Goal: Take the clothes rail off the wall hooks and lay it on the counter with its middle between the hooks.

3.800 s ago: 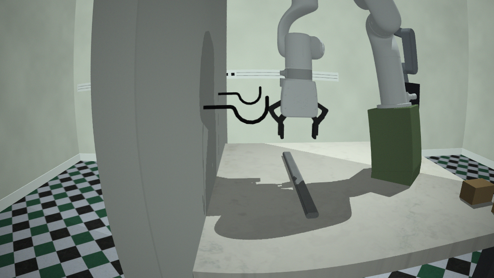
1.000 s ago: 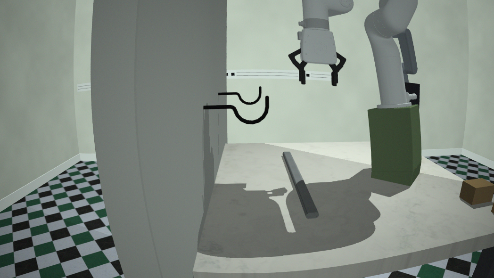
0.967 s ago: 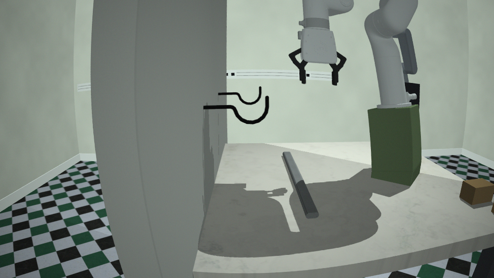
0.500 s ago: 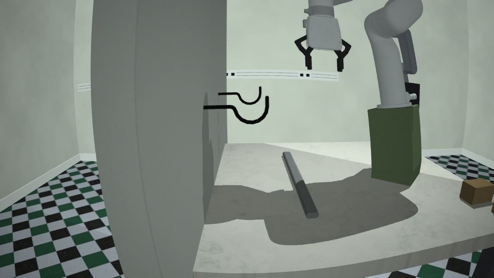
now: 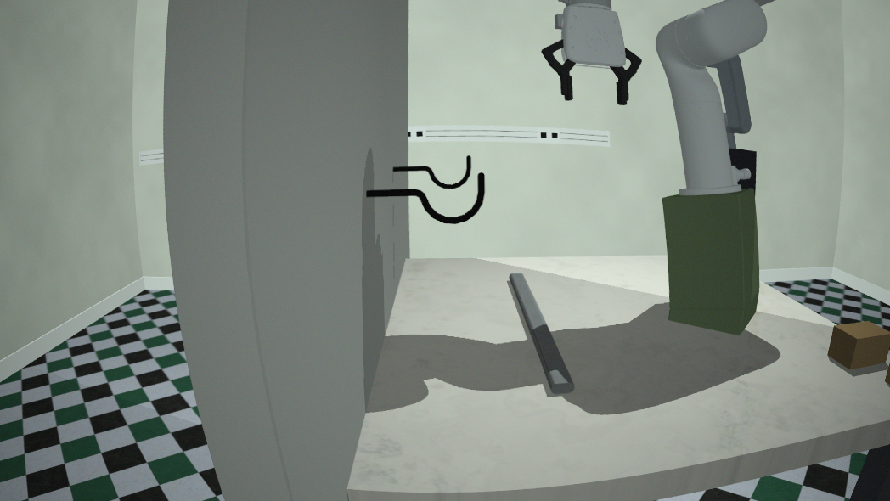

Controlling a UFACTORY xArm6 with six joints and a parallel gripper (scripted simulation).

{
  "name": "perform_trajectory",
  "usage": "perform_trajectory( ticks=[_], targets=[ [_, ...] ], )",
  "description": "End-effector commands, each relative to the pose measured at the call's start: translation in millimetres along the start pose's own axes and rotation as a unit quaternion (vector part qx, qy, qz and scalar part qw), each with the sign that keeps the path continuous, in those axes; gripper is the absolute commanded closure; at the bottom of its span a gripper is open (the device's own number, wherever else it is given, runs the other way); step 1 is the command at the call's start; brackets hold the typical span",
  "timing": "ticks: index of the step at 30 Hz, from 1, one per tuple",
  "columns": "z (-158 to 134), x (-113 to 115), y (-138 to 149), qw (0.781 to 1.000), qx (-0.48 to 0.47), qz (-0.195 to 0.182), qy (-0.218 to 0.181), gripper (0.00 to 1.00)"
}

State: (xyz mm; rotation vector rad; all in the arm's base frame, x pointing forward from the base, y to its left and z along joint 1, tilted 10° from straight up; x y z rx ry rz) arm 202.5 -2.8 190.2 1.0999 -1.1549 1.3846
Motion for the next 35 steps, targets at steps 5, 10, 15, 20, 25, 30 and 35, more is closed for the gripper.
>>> perform_trajectory(
  ticks=[5,10,15,20,25,30,35],
  targets=[
    [-2,25,11,1.000,0.000,0.002,0.000,0.00],
    [-3,40,18,1.000,0.000,0.002,0.000,0.00],
    [-4,47,21,1.000,0.000,0.002,0.000,0.00],
    [-4,47,21,1.000,0.000,0.002,0.000,0.00],
    [-4,47,21,1.000,0.000,0.002,0.000,0.00],
    [-4,47,21,1.000,0.000,0.002,0.000,0.00],
    [-4,47,21,1.000,0.000,0.002,0.000,0.00]
  ],
)
Point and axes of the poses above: the point where the finger pads meet when closed, its own x axis back along the fingers, its own y axis across the jaws, z = x × y, the point moved 2 cm from there along x, back along the fingers, and after that the axes turned 10 degrees about x, right-handed, at the moved point
